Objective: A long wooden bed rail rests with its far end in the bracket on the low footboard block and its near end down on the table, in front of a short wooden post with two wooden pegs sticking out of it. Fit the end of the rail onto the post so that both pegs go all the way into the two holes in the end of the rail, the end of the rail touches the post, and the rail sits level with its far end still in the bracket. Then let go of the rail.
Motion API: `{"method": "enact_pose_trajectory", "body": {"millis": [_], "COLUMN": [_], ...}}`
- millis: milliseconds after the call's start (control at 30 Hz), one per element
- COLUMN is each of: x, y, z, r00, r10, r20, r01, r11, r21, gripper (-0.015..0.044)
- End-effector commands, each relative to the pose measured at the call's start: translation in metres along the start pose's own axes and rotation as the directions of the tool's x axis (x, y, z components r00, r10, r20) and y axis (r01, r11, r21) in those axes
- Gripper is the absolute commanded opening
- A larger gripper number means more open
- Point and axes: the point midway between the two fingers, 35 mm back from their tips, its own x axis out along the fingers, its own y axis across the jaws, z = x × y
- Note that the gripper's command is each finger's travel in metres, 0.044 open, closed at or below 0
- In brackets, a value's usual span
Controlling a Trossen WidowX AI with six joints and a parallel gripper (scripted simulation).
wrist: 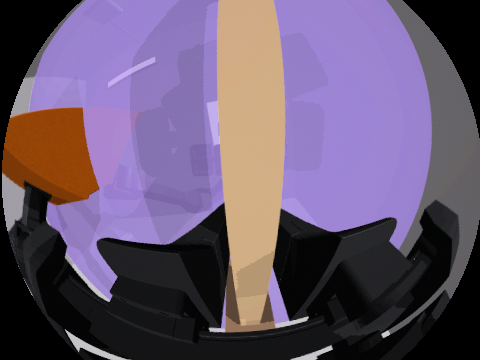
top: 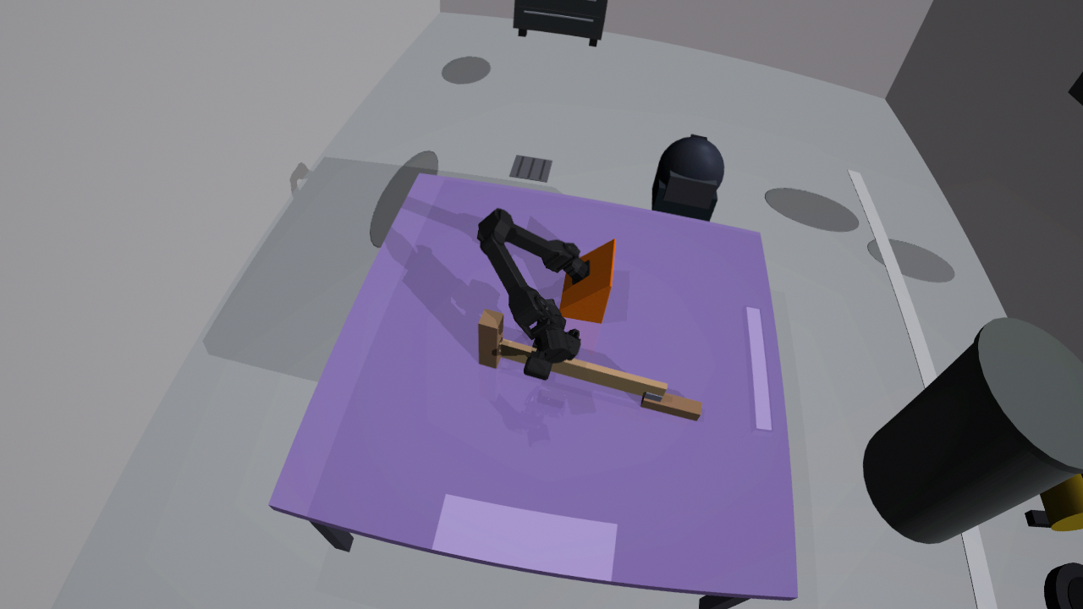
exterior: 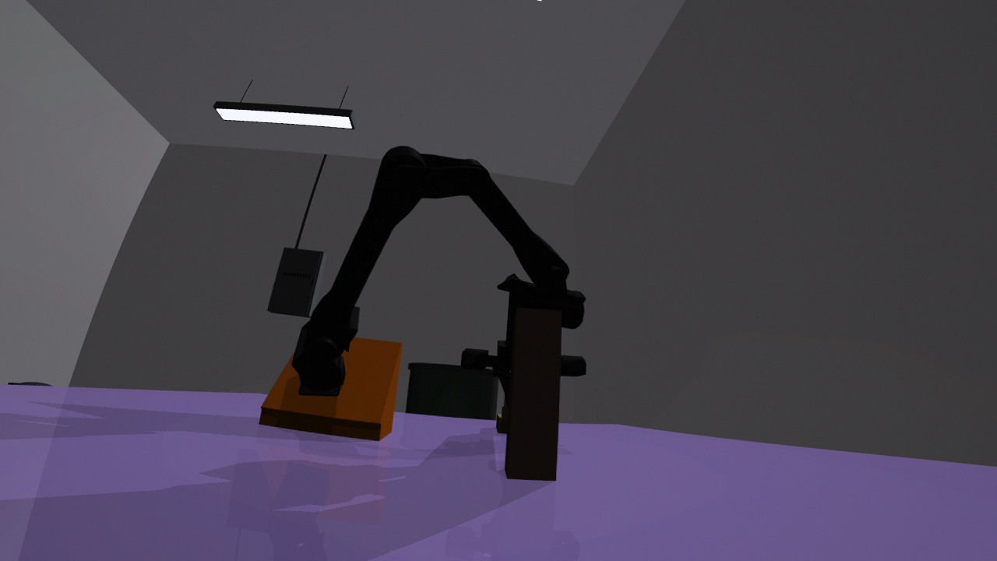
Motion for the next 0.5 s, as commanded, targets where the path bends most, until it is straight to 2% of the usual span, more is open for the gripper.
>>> {"method": "enact_pose_trajectory", "body": {"millis": [0,467], "x": [-0.0012,-0.0015], "y": [-0.0003,-0.0003], "z": [-0.0016,-0.0060], "r00": [1.000,1.000], "r10": [-0.004,-0.004], "r20": [-0.001,-0.001], "r01": [0.004,0.004], "r11": [1.000,1.000], "r21": [-0.004,-0.004], "gripper": [0.0000,0.0000]}}
